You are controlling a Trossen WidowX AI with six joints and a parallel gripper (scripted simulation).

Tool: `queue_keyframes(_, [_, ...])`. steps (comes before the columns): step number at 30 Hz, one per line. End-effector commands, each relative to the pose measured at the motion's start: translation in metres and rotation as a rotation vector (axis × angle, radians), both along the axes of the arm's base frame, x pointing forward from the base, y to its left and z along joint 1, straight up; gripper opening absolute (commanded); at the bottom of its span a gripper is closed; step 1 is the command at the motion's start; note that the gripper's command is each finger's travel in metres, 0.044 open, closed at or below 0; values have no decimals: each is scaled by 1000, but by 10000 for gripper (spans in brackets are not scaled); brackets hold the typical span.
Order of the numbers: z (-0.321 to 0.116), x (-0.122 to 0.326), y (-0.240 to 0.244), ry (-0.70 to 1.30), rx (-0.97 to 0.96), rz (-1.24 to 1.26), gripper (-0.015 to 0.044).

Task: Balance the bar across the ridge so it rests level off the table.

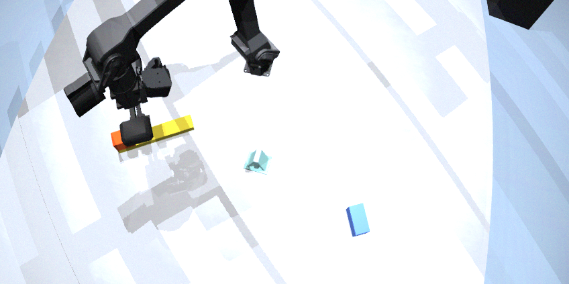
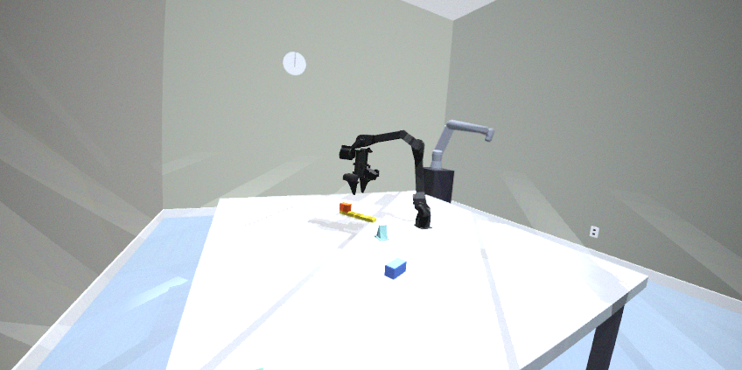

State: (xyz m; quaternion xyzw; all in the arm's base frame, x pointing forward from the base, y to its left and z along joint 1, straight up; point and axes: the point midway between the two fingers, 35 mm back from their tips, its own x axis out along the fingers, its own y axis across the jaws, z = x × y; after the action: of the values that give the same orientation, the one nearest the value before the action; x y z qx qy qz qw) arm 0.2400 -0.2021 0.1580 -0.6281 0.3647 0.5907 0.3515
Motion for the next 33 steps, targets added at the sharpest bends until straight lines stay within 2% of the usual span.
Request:
queue_keyframes(1, [-3, -1, 4, 14, 22, 33, 315])
queue_keyframes(7, [-14, 0, 3, 13, 22, 33, 315])
queue_keyframes(18, [-82, 0, 3, 14, 22, 33, 315])
queue_keyframes(33, [-95, 1, 2, 14, 22, 33, 315])
